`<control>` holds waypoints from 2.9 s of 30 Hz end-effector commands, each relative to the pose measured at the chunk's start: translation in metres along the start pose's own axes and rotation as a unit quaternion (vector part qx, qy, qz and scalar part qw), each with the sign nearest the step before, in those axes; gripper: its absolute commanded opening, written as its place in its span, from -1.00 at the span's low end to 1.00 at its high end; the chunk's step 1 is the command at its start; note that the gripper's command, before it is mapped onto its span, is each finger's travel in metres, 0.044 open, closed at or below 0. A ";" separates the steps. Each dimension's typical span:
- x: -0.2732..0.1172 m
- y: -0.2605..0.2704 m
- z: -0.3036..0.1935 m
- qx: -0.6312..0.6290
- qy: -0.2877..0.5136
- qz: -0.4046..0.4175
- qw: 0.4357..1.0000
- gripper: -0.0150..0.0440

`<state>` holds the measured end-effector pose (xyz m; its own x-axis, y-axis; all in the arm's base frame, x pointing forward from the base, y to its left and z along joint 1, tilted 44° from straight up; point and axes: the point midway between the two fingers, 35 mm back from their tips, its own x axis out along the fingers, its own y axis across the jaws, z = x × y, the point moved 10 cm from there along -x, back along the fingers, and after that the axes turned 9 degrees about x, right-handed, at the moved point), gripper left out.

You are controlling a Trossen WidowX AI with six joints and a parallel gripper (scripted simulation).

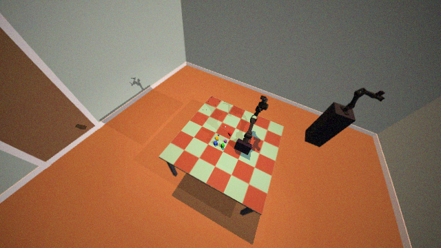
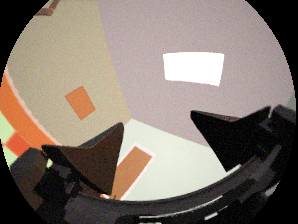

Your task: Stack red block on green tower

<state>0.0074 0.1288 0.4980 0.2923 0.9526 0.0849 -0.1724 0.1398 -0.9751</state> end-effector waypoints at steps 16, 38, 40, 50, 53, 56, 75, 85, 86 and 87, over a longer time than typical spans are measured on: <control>0.079 0.099 -0.090 0.235 0.367 0.103 0.894 1.00; 0.046 0.214 -0.248 0.448 0.770 -0.082 0.446 1.00; 0.035 0.224 -0.259 0.450 0.794 -0.112 0.394 1.00; -0.028 0.263 -0.299 0.408 0.863 -0.259 0.148 1.00; -0.048 0.272 -0.305 0.382 0.871 -0.299 0.082 1.00; -0.057 0.277 -0.308 0.368 0.872 -0.318 0.051 1.00; -0.091 0.308 -0.326 0.367 0.872 -0.319 0.050 1.00; -0.099 0.315 -0.331 0.368 0.872 -0.319 0.050 1.00; -0.100 0.316 -0.332 0.368 0.872 -0.319 0.050 1.00; -0.102 0.318 -0.332 0.368 0.872 -0.319 0.050 1.00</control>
<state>0.2357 -0.0102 0.1151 -0.0130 -0.6890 -0.7247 0.5987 0.5751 -0.5575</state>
